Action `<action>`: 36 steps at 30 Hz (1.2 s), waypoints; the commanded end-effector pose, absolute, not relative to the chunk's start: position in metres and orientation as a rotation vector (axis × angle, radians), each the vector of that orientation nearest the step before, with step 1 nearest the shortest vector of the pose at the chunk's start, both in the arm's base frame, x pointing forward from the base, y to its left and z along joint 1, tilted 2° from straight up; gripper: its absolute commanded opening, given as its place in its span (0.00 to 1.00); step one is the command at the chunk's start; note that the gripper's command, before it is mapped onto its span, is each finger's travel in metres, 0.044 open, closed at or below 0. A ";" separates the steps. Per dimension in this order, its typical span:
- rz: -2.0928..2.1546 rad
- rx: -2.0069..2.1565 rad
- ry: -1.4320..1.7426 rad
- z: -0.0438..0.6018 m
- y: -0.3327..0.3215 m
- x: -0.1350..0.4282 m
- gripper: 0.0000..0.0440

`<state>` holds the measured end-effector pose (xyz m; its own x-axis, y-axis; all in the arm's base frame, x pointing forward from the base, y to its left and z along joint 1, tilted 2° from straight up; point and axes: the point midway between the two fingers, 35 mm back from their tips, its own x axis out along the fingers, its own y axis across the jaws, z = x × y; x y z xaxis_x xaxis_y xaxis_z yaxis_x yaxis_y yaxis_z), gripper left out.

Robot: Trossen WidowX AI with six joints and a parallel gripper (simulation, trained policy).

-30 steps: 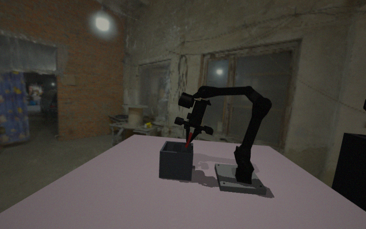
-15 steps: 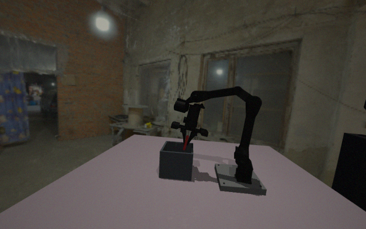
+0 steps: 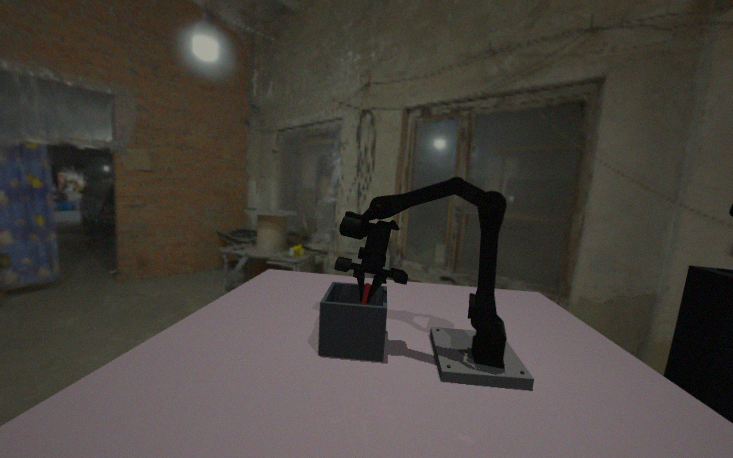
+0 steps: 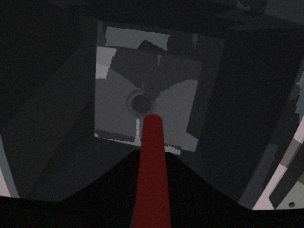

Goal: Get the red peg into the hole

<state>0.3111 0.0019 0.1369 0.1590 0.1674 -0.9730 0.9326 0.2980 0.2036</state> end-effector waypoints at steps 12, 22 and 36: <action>-0.704 1.109 1.365 0.100 0.007 0.326 0.00; -0.702 1.062 1.393 0.079 0.006 0.329 0.24; -0.676 1.104 1.448 0.094 0.003 0.340 0.31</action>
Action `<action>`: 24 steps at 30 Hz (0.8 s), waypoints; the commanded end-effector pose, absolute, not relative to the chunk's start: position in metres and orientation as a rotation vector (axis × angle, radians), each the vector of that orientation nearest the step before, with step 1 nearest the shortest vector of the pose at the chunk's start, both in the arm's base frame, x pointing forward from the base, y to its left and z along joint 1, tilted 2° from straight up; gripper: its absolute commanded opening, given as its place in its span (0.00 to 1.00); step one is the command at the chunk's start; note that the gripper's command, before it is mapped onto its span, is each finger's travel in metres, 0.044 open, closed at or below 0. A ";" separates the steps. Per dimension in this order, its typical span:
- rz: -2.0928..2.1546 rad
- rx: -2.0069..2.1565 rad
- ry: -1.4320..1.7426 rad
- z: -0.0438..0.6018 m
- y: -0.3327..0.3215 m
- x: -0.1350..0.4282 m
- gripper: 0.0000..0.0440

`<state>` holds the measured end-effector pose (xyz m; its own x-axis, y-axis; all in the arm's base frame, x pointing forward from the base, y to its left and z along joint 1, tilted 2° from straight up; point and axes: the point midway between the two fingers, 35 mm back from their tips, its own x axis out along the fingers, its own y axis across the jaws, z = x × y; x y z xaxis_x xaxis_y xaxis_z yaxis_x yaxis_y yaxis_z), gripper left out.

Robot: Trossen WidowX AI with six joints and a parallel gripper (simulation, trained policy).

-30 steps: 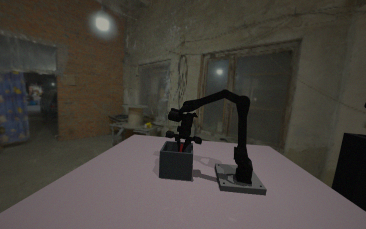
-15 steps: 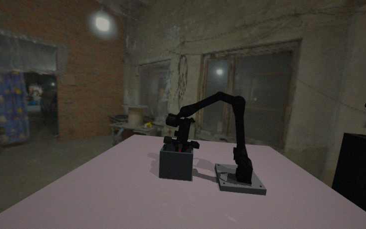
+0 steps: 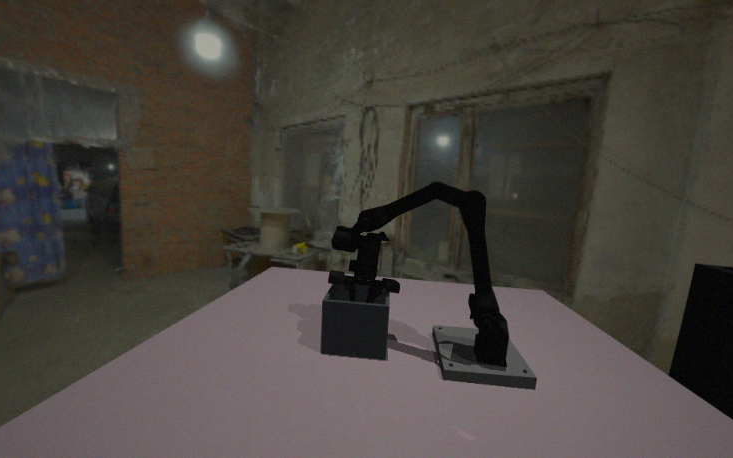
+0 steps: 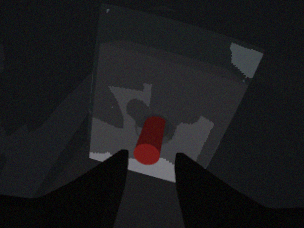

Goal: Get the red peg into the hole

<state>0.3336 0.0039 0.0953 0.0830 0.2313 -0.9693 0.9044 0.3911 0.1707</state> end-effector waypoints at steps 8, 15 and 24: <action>-0.608 1.161 1.445 0.117 0.004 0.353 0.31; -0.534 1.222 1.441 0.137 0.007 0.360 0.35; -0.462 1.286 1.449 0.149 0.006 0.369 0.41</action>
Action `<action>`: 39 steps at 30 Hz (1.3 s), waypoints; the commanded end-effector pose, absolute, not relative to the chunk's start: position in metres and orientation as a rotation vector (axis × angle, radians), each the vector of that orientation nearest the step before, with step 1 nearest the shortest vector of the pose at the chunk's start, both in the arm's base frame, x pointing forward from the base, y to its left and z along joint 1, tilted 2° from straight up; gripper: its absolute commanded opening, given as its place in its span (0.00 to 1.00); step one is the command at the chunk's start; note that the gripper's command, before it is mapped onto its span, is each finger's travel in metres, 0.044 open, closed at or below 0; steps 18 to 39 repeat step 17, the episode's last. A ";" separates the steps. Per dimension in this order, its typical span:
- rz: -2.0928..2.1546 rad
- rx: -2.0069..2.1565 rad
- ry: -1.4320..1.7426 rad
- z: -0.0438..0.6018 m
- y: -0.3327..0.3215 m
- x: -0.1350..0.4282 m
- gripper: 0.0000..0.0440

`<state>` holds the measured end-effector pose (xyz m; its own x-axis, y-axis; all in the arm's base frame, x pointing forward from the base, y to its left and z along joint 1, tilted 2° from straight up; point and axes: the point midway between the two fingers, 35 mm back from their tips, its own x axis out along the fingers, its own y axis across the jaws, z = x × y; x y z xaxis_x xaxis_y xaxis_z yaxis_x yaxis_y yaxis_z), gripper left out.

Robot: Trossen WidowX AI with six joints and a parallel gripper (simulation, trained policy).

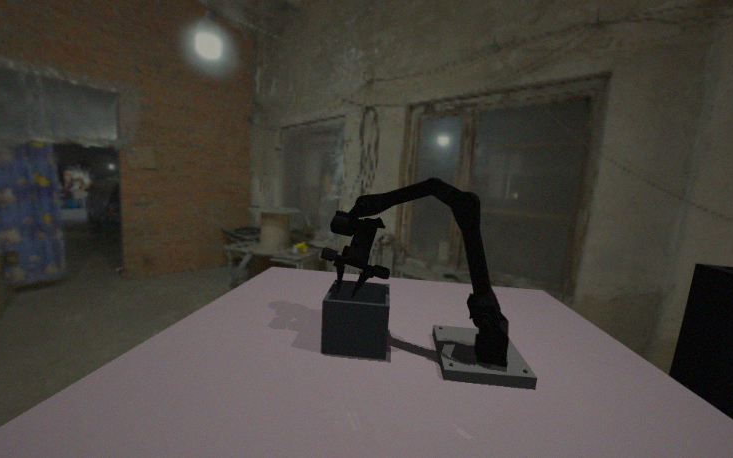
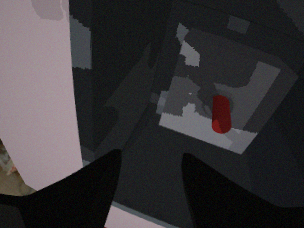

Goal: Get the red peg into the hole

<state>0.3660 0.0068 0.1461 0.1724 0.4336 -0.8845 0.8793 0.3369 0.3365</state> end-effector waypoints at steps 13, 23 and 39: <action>-0.367 1.320 1.449 0.157 0.002 0.384 0.40; -0.339 1.323 1.448 0.159 0.000 0.388 0.39; -0.339 1.323 1.448 0.159 0.000 0.388 0.39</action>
